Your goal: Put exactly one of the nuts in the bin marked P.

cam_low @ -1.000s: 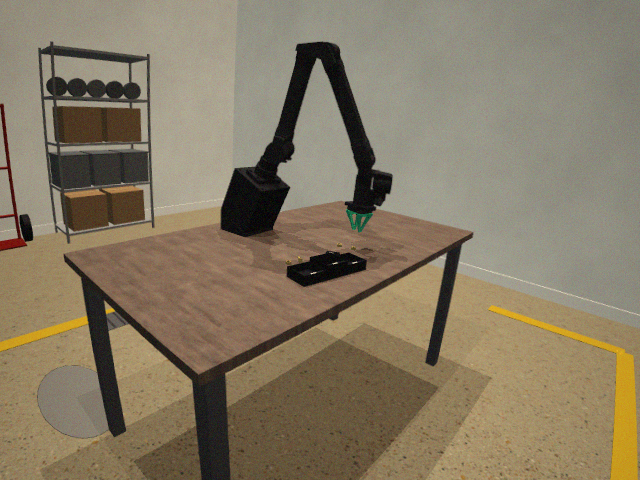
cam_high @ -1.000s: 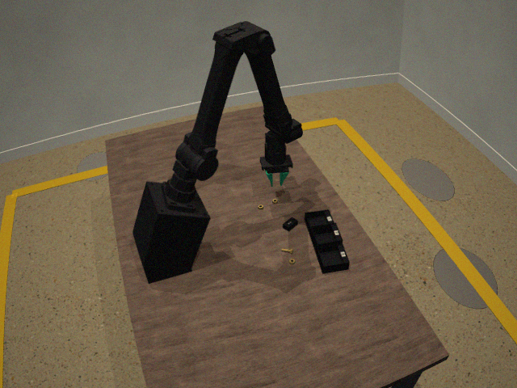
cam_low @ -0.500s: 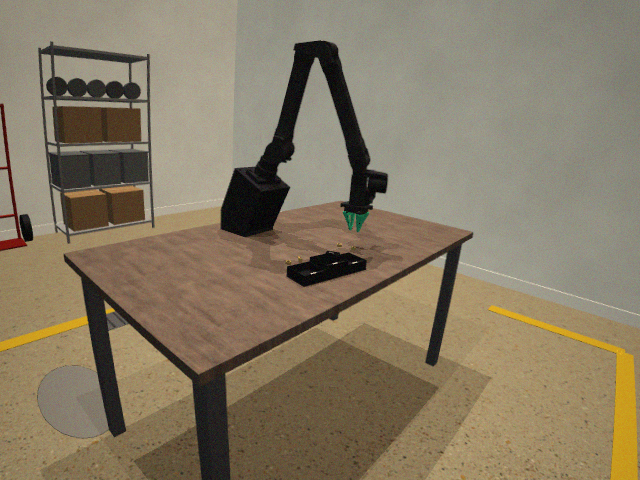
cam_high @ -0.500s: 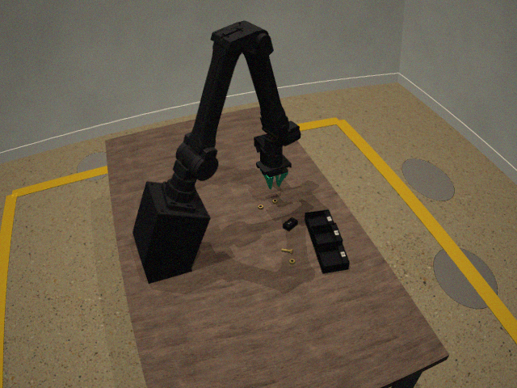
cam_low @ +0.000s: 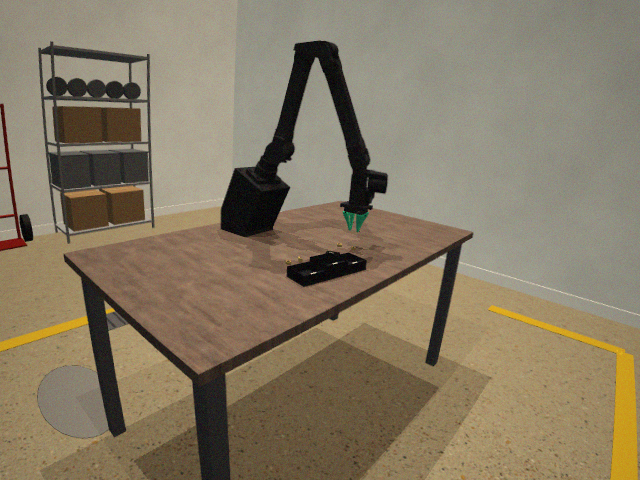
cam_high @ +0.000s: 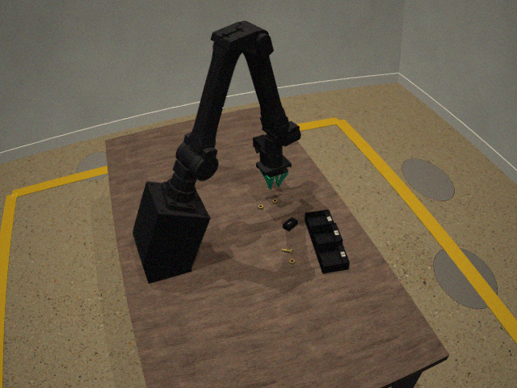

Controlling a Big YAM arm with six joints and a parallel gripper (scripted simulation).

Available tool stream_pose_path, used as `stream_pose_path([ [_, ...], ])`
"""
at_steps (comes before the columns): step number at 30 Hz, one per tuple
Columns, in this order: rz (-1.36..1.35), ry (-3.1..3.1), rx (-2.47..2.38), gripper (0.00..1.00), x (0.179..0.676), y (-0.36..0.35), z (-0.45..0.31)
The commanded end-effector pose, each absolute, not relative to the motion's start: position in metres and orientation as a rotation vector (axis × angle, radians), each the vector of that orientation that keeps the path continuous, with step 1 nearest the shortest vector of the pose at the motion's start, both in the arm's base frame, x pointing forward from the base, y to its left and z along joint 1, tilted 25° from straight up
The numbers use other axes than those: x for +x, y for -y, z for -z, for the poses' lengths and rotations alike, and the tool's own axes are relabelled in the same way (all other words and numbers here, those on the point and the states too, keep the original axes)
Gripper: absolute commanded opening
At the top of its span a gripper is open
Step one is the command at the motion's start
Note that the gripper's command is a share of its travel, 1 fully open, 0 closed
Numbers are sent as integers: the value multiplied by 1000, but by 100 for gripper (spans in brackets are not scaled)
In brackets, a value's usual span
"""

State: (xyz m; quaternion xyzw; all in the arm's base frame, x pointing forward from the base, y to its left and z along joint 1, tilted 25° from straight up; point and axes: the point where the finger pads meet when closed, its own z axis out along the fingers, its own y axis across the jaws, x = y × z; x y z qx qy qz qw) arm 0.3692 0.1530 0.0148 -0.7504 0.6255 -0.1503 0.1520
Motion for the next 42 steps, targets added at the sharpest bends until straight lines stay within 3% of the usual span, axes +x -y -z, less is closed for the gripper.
stream_pose_path([
  [1, 435, -1767, -2161, 30, 383, -162, -23],
  [33, 440, -1771, -2138, 30, 380, -158, -25],
  [42, 443, -1776, -2142, 30, 394, -156, 7],
])
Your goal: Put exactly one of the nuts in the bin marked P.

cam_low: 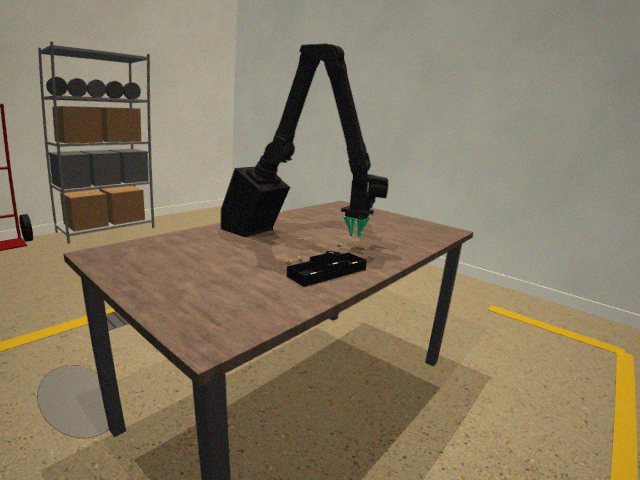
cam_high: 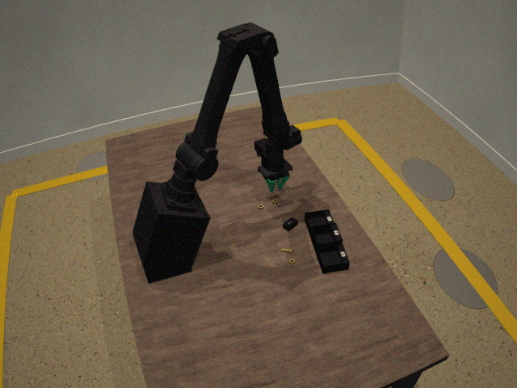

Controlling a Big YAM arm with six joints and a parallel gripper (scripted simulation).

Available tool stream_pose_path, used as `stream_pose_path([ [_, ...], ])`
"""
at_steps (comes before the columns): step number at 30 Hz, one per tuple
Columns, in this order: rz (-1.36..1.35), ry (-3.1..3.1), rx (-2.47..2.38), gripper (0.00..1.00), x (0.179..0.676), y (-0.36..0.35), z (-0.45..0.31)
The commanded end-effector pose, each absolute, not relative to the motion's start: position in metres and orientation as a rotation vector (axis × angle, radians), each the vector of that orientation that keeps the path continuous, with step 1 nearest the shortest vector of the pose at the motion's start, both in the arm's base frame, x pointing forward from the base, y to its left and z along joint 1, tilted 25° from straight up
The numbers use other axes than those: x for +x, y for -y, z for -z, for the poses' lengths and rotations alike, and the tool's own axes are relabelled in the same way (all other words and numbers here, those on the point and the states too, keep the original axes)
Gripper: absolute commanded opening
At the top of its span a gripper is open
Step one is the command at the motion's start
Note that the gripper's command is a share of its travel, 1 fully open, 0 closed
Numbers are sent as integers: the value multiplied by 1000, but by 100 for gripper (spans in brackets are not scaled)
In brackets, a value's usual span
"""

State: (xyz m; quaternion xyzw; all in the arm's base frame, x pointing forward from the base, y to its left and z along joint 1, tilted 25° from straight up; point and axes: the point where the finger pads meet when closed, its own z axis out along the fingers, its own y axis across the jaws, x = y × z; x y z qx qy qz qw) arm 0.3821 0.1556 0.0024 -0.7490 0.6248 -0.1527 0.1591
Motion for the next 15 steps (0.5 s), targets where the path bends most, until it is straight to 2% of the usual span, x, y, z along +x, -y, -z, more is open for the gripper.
stream_pose_path([
  [1, 445, -1774, -2139, 30, 397, -157, 9],
  [7, 443, -1770, -2142, 30, 407, -160, 31],
  [15, 451, -1765, -2130, 30, 414, -161, 16],
])
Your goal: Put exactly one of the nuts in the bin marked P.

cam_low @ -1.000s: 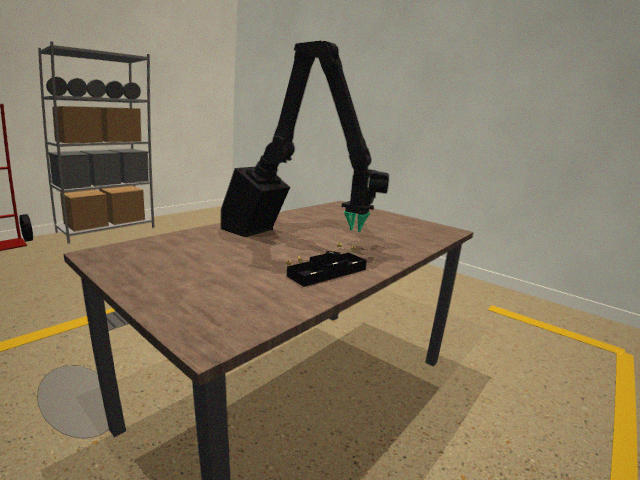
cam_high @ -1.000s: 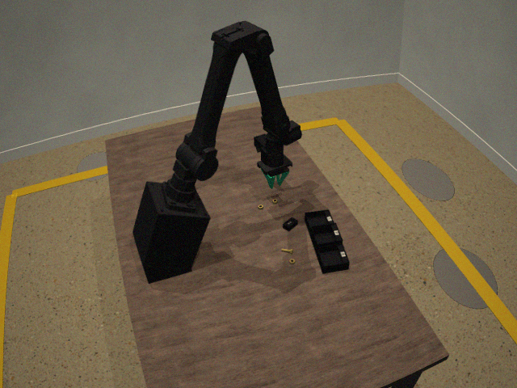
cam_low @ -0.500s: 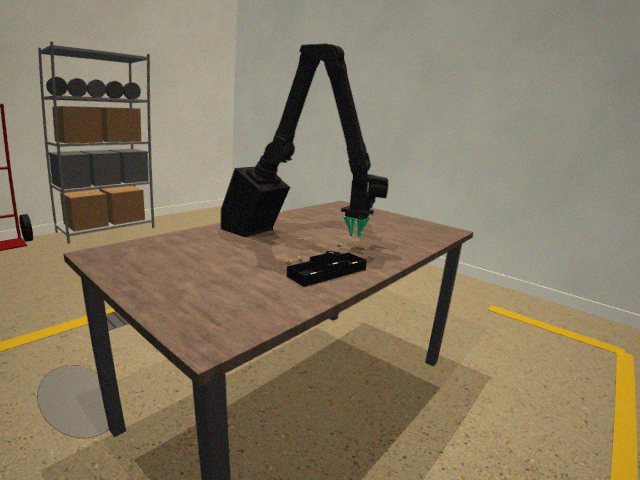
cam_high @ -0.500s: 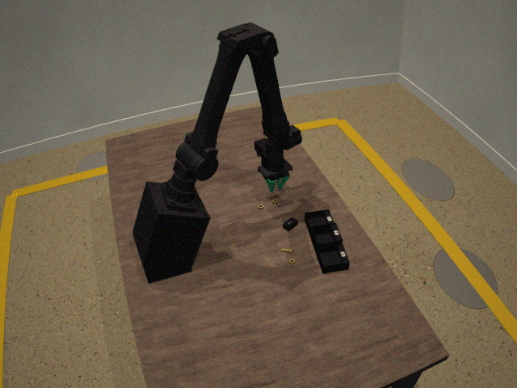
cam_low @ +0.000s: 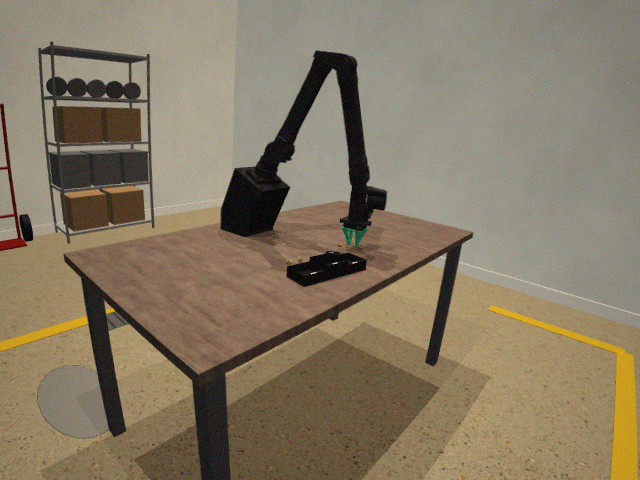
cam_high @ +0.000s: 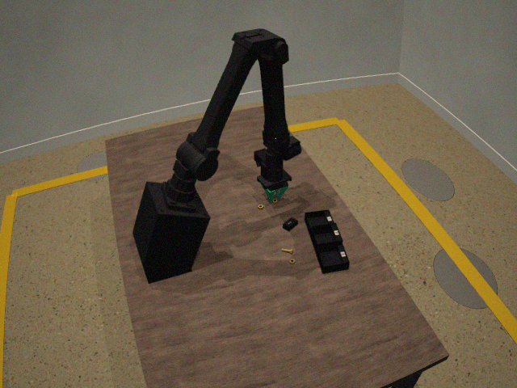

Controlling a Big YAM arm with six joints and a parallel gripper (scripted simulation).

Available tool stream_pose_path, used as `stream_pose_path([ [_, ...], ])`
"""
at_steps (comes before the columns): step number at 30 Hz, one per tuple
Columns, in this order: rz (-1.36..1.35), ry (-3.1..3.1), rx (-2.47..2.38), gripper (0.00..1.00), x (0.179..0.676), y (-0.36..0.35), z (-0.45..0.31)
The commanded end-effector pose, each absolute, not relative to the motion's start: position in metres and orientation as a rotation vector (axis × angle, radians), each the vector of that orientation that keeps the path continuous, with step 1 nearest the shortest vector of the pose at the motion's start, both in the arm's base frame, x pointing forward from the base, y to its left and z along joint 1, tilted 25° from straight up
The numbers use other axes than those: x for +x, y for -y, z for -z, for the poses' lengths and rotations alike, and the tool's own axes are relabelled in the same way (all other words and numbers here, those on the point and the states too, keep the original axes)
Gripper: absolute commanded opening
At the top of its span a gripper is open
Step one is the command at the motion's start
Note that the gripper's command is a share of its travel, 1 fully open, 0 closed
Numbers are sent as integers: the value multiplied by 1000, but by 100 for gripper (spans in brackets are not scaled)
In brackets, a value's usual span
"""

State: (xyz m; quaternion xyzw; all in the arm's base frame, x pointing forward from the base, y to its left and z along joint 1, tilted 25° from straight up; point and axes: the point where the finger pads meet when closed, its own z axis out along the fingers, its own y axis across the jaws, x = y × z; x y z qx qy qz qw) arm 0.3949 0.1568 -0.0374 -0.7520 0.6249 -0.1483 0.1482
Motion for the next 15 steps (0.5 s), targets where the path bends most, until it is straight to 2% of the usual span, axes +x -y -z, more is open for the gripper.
stream_pose_path([
  [1, 446, -1768, -2138, 30, 413, -161, 19],
  [15, 435, -1781, -2163, 30, 400, -155, 51],
])
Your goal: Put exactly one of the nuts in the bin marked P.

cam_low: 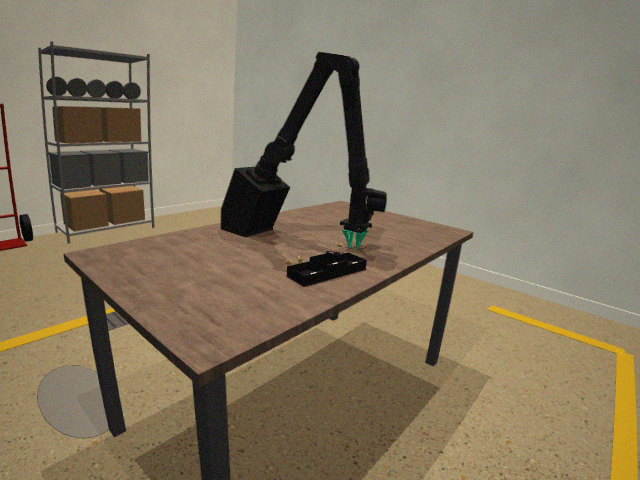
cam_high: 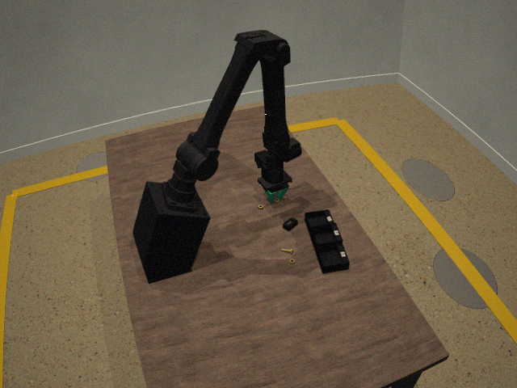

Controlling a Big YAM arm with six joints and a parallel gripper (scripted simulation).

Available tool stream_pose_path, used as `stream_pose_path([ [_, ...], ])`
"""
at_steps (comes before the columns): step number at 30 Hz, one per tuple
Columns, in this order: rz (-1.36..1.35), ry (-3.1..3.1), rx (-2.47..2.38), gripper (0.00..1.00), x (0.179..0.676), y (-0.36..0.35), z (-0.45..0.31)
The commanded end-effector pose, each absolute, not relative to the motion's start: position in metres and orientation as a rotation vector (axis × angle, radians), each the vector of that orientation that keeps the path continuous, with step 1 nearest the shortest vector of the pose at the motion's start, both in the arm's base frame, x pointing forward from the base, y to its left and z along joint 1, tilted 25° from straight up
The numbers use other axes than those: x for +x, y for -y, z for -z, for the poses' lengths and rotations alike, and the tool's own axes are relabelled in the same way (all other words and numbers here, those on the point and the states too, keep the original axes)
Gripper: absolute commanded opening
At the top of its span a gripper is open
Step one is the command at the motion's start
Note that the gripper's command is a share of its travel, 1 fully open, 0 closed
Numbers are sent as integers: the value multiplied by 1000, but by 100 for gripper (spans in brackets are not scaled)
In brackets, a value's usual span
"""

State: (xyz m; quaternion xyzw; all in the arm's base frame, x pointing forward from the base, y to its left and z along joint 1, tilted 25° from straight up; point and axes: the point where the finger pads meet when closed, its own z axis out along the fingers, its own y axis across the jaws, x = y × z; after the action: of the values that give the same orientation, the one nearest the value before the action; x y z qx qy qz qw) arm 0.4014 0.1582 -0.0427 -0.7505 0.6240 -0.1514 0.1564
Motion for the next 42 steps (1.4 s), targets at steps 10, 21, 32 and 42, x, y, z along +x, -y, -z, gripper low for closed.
stream_pose_path([
  [10, 436, -1778, -2159, 30, 400, -154, 47],
  [21, 443, -1772, -2147, 11, 401, -154, 43],
  [32, 448, -1768, -2139, 11, 402, -154, 39],
  [42, 438, -1775, -2144, 11, 401, -158, 42],
])
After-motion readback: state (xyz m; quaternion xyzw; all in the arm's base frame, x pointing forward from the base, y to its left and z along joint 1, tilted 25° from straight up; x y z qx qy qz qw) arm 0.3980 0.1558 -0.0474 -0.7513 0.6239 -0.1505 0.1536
